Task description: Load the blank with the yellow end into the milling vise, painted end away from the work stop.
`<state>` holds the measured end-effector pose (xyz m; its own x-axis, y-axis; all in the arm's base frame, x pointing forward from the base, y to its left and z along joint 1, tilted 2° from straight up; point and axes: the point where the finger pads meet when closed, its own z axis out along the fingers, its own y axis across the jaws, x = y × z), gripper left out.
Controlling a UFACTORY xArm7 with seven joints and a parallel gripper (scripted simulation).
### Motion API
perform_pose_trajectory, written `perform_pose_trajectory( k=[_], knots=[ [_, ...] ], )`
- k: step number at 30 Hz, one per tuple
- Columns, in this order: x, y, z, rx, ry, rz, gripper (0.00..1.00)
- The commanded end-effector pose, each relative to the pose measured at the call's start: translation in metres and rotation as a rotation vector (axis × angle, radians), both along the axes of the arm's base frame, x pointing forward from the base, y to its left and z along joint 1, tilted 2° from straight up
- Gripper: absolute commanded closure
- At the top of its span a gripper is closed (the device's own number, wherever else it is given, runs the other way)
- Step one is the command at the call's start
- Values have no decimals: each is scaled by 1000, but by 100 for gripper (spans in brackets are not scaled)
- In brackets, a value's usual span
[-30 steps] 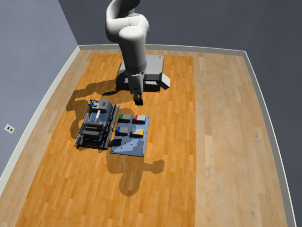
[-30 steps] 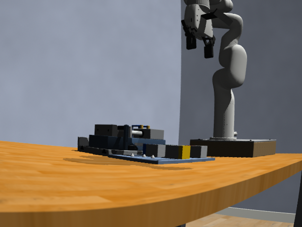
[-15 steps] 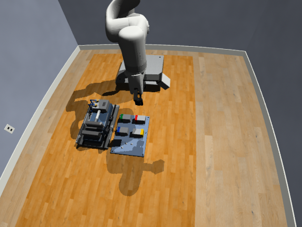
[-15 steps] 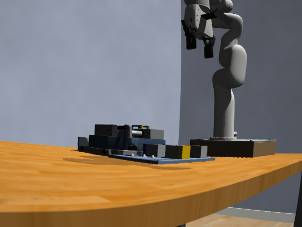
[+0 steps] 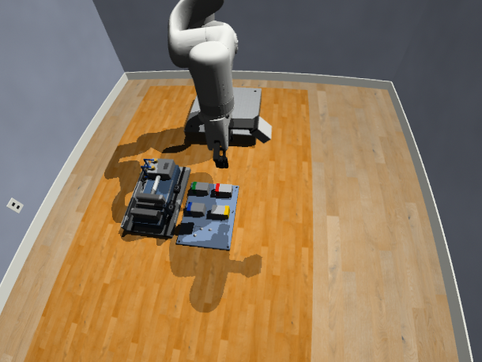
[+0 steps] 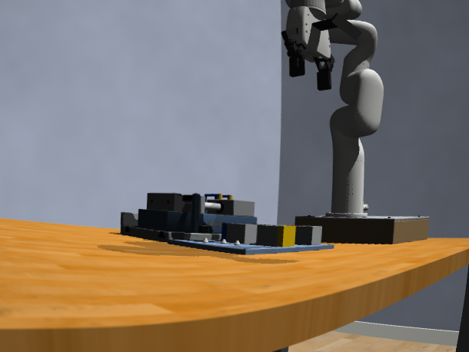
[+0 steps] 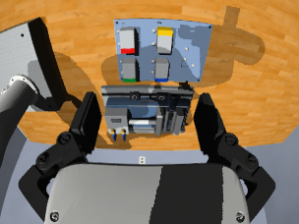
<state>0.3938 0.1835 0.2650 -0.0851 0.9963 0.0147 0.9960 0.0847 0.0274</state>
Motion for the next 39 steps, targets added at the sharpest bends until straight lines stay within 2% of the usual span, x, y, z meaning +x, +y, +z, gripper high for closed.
perform_pose_trajectory(
  k=[1, 34, 39],
  knots=[
    [1, 0, 2, 1, -4, 0, 0],
    [1, 0, 2, 1, -4, 0, 0],
    [2, 0, -23, 1, -4, 0, 0]
  ],
)
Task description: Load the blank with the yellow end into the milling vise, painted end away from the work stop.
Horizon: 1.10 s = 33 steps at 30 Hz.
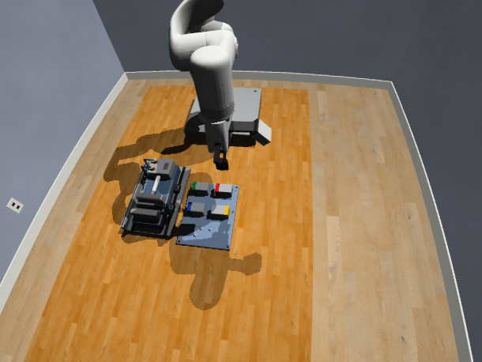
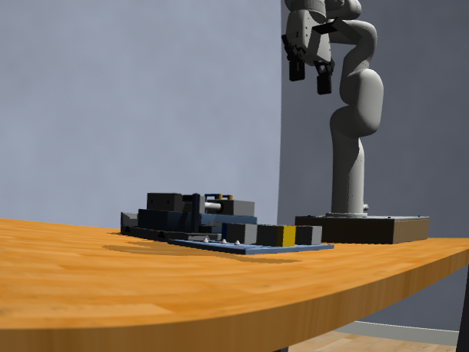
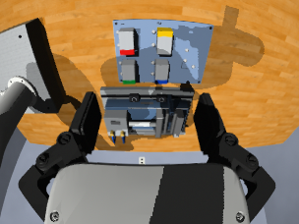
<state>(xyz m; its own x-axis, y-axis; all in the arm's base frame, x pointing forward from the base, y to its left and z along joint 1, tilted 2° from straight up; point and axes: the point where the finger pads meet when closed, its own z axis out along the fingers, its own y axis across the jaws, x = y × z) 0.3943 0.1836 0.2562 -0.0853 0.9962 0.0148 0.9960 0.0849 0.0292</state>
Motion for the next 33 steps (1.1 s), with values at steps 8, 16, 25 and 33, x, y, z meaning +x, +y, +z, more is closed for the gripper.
perform_pose_trajectory(
  k=[8, 16, 25, 33],
  knots=[
    [2, 0, -40, 1, -2, 0, 0],
    [3, 0, -63, 1, -2, 0, 0],
    [4, 0, -99, 1, -2, 0, 0],
    [4, -1, -101, 2, -1, 0, 0]
  ],
)
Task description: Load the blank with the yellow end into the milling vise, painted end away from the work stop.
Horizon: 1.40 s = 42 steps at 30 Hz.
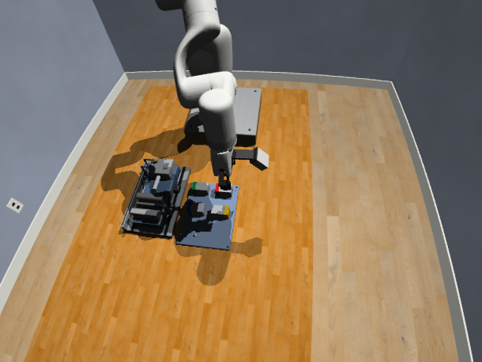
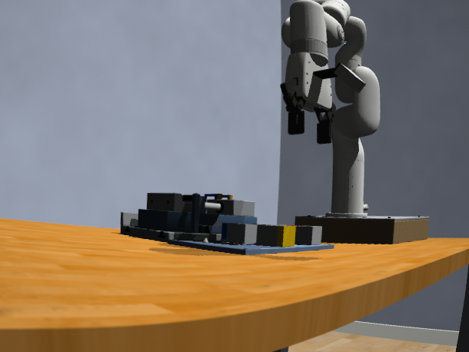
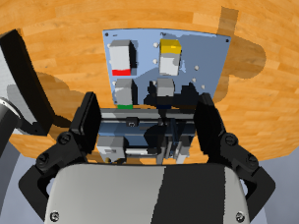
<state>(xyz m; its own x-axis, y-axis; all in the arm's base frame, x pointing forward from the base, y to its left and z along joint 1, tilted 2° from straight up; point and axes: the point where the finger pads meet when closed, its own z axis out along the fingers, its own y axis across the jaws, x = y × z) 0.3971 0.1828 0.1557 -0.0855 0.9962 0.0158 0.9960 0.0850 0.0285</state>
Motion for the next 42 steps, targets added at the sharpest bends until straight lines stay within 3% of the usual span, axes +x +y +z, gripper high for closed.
perform_pose_trajectory(
  k=[1, 42],
  knots=[
    [1, 0, -1, 0, -2, 0, 0],
    [1, 0, 7, 0, -3, 0, 0]
  ],
)
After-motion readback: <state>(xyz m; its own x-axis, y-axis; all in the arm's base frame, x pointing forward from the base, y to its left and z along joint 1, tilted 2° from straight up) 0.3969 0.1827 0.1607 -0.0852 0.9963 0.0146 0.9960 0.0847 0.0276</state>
